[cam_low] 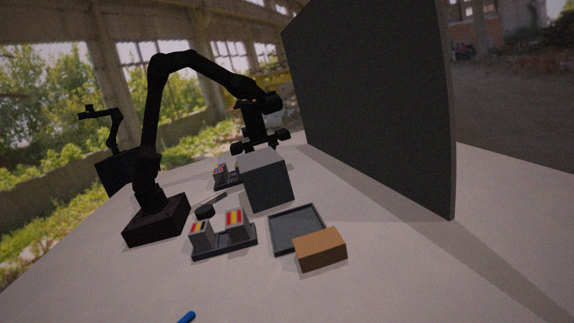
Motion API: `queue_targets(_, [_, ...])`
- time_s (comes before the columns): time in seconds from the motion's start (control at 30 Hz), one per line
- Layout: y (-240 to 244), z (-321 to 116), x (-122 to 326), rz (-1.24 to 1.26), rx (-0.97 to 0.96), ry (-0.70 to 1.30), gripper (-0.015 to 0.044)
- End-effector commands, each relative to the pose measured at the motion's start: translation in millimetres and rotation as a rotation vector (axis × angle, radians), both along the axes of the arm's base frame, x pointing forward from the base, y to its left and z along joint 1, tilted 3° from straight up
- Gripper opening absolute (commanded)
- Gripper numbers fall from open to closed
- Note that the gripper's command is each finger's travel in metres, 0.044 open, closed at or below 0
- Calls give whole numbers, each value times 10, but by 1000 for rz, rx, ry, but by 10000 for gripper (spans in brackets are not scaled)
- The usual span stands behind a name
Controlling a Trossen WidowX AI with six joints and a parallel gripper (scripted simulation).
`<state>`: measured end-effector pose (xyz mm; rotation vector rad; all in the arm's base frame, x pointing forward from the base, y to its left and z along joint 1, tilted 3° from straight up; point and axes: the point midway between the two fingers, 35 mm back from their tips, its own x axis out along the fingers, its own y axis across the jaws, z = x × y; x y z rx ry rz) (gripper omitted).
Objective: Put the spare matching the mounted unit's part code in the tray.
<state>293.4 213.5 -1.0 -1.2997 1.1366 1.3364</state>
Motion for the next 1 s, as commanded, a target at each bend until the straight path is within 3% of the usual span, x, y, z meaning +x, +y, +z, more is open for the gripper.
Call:
queue_targets(0.0, [0,0,0,0,0,0,43])
queue_targets(0.07, [0,0,0,0,0,0,0])
queue_targets(0.33, [1,12,1,0,0,0,0])
queue_targets(0.7, [0,747,17,-3,5,3,0])
queue_targets(0.97, [2,797,35,-4,6,-9,0])
